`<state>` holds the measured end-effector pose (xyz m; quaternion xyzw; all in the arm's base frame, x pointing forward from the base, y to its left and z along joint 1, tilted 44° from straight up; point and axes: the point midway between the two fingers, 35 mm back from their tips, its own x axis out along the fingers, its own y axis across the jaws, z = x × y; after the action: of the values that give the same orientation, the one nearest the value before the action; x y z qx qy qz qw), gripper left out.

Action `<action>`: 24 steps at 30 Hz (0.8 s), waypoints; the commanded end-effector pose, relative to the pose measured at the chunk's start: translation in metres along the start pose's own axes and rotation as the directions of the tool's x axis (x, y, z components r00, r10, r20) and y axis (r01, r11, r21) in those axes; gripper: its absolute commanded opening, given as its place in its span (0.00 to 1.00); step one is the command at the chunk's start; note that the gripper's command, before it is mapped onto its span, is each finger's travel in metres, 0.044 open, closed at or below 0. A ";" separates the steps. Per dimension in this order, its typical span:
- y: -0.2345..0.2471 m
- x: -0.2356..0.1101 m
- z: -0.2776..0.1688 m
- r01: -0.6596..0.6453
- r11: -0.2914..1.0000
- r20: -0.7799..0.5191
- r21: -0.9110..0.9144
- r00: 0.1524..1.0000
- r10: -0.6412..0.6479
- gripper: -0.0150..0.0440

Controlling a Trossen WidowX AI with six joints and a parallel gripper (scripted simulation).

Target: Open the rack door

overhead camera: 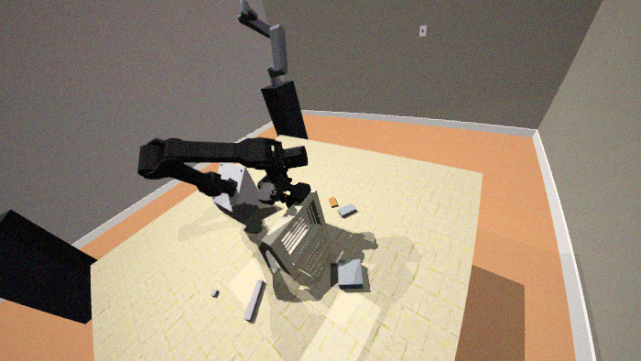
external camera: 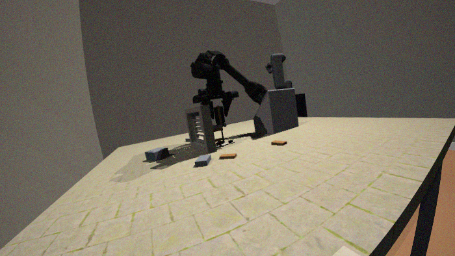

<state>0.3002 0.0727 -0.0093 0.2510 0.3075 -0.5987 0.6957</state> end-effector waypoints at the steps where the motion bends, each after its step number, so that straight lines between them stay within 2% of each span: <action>1: 0.000 0.000 0.000 0.000 0.980 0.002 0.198 1.000 -0.001 0.74; 9: 0.000 0.000 0.000 0.000 0.973 0.002 0.230 1.000 -0.001 0.74; 16: 0.000 0.000 0.000 0.000 0.973 0.002 0.230 1.000 -0.001 0.42; 24: 0.000 0.000 0.000 0.000 0.973 0.002 0.230 1.000 -0.001 0.33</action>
<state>0.3000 0.0726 -0.0093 0.3292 0.2365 -0.6305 0.6619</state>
